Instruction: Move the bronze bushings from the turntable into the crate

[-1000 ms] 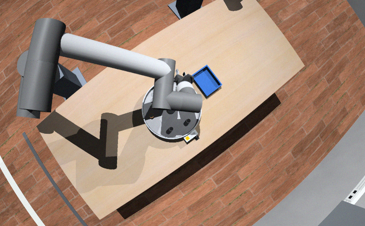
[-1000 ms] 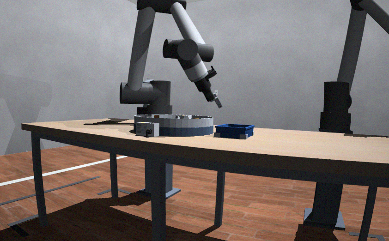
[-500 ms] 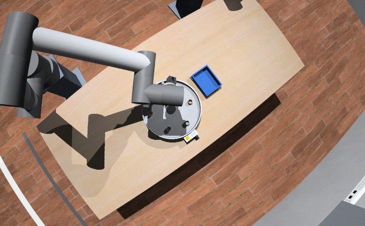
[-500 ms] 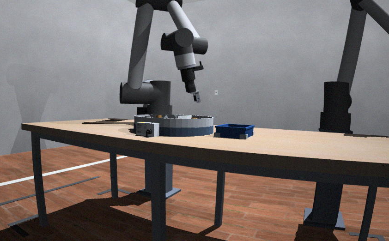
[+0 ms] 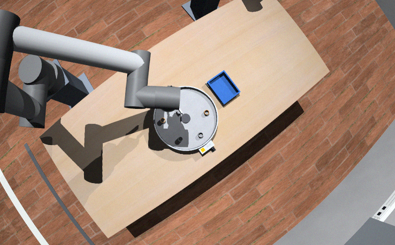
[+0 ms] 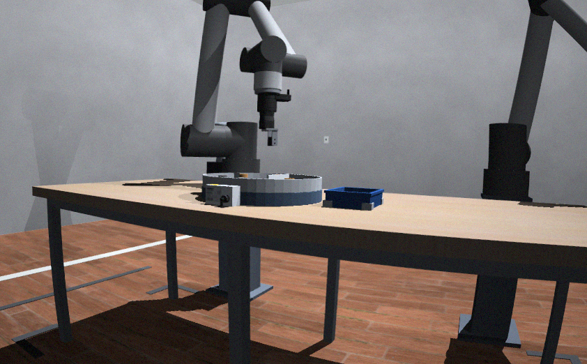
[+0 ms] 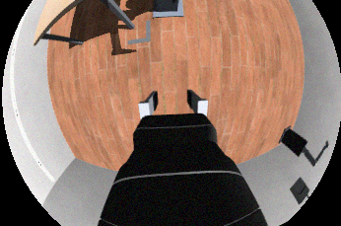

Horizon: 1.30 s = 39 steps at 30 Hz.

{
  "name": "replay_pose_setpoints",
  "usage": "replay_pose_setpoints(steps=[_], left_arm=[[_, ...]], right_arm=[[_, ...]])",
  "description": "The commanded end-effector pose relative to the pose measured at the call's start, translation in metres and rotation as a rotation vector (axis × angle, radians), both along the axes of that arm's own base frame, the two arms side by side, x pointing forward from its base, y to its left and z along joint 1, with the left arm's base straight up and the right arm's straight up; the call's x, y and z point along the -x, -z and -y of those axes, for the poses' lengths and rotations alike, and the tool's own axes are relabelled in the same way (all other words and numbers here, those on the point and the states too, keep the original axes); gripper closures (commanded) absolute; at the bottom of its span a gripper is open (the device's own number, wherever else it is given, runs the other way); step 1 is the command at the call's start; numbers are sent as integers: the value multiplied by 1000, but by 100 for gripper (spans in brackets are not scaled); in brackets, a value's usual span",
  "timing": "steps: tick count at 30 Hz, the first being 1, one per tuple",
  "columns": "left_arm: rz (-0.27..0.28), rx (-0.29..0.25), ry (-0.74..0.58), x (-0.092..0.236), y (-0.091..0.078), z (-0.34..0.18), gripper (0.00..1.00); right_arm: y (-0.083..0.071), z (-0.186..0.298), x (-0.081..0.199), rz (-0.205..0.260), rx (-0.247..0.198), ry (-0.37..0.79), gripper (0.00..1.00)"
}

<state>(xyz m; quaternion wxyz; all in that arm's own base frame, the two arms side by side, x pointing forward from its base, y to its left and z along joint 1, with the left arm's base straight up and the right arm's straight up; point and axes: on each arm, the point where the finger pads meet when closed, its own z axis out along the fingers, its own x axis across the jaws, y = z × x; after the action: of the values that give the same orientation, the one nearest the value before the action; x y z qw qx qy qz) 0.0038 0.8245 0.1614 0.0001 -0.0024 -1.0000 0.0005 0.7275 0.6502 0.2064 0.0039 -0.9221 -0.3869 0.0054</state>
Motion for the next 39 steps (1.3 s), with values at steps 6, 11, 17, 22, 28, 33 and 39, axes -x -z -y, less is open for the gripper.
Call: replay_pose_setpoints(steps=[6,11,17,22,28,33,39], left_arm=[[0,-1,0,0,-1,0,0],[0,-1,0,0,-1,0,0],[0,-1,0,0,-1,0,0],[0,-1,0,0,-1,0,0],[0,-1,0,0,-1,0,0],[0,-1,0,0,-1,0,0],[0,-1,0,0,-1,0,0]], right_arm=[[-2,3,-1,14,2,-4,0],[-2,3,-1,14,2,-4,0],[-2,3,-1,14,2,-4,65],[-2,3,-1,14,2,-4,65],[-2,3,-1,14,2,-4,65],[-2,3,-1,14,2,-4,65],[-2,3,-1,14,2,-4,65]])
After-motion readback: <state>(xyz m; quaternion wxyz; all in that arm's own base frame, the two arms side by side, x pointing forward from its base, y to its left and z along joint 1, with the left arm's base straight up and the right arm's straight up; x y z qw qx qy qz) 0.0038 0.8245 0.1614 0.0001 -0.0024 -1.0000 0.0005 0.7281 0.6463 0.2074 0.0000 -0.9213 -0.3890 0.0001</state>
